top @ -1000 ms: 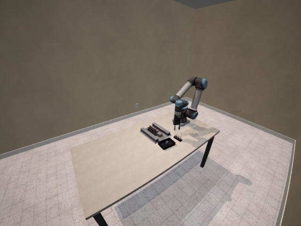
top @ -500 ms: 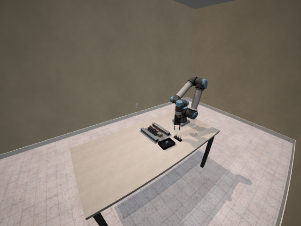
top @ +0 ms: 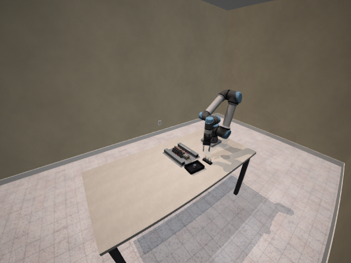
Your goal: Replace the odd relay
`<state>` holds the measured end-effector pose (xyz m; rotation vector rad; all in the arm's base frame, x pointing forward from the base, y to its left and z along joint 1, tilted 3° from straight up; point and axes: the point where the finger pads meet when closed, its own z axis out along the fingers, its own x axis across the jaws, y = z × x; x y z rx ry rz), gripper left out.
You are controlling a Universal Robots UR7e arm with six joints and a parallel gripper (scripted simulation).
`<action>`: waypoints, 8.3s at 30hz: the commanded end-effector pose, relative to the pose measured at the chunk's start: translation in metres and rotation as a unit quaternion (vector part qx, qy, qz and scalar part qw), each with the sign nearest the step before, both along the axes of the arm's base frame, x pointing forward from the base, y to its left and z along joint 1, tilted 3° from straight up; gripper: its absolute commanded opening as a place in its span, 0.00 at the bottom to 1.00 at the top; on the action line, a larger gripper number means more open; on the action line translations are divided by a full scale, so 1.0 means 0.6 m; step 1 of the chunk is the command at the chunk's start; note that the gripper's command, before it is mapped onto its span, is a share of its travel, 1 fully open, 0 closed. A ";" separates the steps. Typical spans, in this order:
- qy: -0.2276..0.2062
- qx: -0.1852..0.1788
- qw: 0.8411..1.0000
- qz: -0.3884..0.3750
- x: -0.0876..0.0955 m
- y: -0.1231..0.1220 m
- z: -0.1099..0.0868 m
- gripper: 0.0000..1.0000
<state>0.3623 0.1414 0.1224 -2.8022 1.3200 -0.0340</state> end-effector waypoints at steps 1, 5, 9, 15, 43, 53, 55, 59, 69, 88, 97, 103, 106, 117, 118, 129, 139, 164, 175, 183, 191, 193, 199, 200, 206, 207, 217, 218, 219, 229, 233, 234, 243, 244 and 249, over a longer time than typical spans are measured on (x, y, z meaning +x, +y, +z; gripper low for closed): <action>0.000 0.000 1.000 -0.005 0.001 0.000 0.001 1.00; 0.000 0.000 1.000 -0.005 0.001 0.000 0.001 1.00; 0.002 0.002 0.997 -0.073 0.001 0.000 0.000 1.00; 0.003 0.004 0.993 -0.119 0.001 0.000 0.000 1.00; 0.008 0.012 0.955 -0.295 0.001 0.000 0.000 1.00; 0.010 0.013 0.941 -0.339 0.001 0.000 0.000 1.00; 0.010 0.013 0.941 -0.339 0.001 0.000 0.000 1.00; 0.010 0.014 0.934 -0.357 0.001 0.000 0.000 1.00; 0.011 0.015 0.922 -0.387 0.001 0.000 0.000 1.00; 0.014 0.019 0.872 -0.489 0.001 0.000 0.000 1.00; 0.017 0.023 0.811 -0.585 0.001 0.000 0.000 1.00; 0.017 0.023 0.811 -0.585 0.001 0.000 0.000 1.00; 0.017 0.023 0.811 -0.585 0.001 0.000 0.000 1.00; 0.020 0.026 0.739 -0.673 0.001 0.000 0.000 1.00; 0.020 0.026 0.739 -0.673 0.001 0.000 0.000 1.00; 0.021 0.027 0.711 -0.702 0.001 0.000 0.000 1.00; 0.021 0.028 0.704 -0.710 0.001 0.000 0.000 1.00; 0.025 0.033 0.525 -0.850 0.001 0.000 0.000 1.00; 0.025 0.033 0.525 -0.850 0.001 0.000 0.000 1.00; 0.027 0.035 0.425 -0.904 0.001 0.000 0.000 1.00; 0.027 0.035 0.425 -0.904 0.001 0.000 0.000 1.00; 0.027 0.035 0.425 -0.904 0.001 0.000 0.000 1.00; 0.027 0.036 0.378 -0.925 0.001 0.000 0.000 1.00; 0.027 0.036 0.378 -0.925 0.001 0.000 0.000 1.00; 0.027 0.036 0.378 -0.925 0.001 0.000 0.000 1.00; 0.027 0.036 0.378 -0.925 0.001 0.000 0.000 1.00; 0.027 0.036 0.378 -0.925 0.003 0.001 -0.050 1.00; 0.027 0.036 0.378 -0.925 0.003 0.001 -0.050 1.00; 0.027 0.036 0.378 -0.925 0.003 0.001 -0.050 1.00; 0.028 0.036 0.378 -0.925 0.004 0.002 -0.079 1.00; 0.027 0.036 0.378 -0.925 0.006 0.004 -0.124 1.00; 0.027 0.036 0.378 -0.925 0.006 0.004 -0.124 1.00; 0.027 0.036 0.378 -0.925 0.006 0.004 -0.124 1.00; 0.027 0.036 0.378 -0.925 0.006 0.004 -0.124 1.00; 0.027 0.036 0.378 -0.925 0.006 0.004 -0.125 1.00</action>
